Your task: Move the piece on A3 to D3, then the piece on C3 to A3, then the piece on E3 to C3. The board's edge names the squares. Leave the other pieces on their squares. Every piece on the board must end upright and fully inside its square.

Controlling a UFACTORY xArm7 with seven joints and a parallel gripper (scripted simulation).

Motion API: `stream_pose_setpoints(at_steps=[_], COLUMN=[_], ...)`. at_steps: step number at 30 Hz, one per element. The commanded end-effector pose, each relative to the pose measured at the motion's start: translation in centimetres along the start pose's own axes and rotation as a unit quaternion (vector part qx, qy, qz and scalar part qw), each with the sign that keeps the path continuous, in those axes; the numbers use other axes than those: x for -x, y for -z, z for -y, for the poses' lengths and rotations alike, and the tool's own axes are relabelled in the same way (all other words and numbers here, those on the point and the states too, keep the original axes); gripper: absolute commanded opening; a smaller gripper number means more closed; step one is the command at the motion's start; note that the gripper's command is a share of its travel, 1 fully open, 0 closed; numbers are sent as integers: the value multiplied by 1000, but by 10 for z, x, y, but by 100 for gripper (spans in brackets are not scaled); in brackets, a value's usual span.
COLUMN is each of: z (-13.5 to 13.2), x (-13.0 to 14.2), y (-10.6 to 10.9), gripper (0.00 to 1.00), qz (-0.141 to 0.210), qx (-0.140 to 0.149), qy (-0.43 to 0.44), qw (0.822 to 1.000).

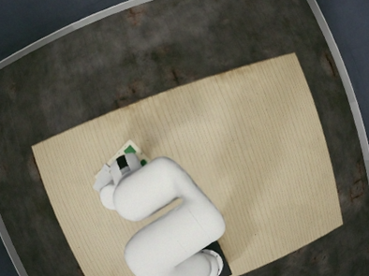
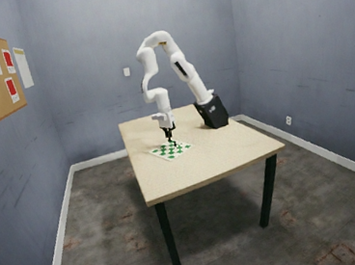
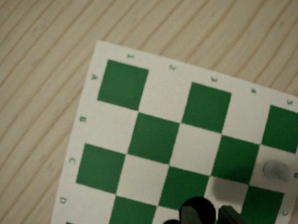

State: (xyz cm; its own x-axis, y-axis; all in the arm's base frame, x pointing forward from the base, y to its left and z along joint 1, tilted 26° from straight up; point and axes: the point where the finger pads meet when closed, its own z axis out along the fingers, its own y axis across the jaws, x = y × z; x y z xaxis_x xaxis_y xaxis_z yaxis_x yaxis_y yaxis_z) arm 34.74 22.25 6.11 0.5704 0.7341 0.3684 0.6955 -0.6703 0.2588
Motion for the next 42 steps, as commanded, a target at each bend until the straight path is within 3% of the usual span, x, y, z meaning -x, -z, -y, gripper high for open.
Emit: stream_pose_setpoints(at_steps=[1,22,39,42], z=[0,0,0,-3], x=[-1,-1,-1,-17], y=[9,39,42,42], gripper=[0,0,0,0], qz=[5,5,5,4], qx=[-2,-2,-2,-2], qy=[1,1,1,-26], qw=[1000,1000,1000,1000])
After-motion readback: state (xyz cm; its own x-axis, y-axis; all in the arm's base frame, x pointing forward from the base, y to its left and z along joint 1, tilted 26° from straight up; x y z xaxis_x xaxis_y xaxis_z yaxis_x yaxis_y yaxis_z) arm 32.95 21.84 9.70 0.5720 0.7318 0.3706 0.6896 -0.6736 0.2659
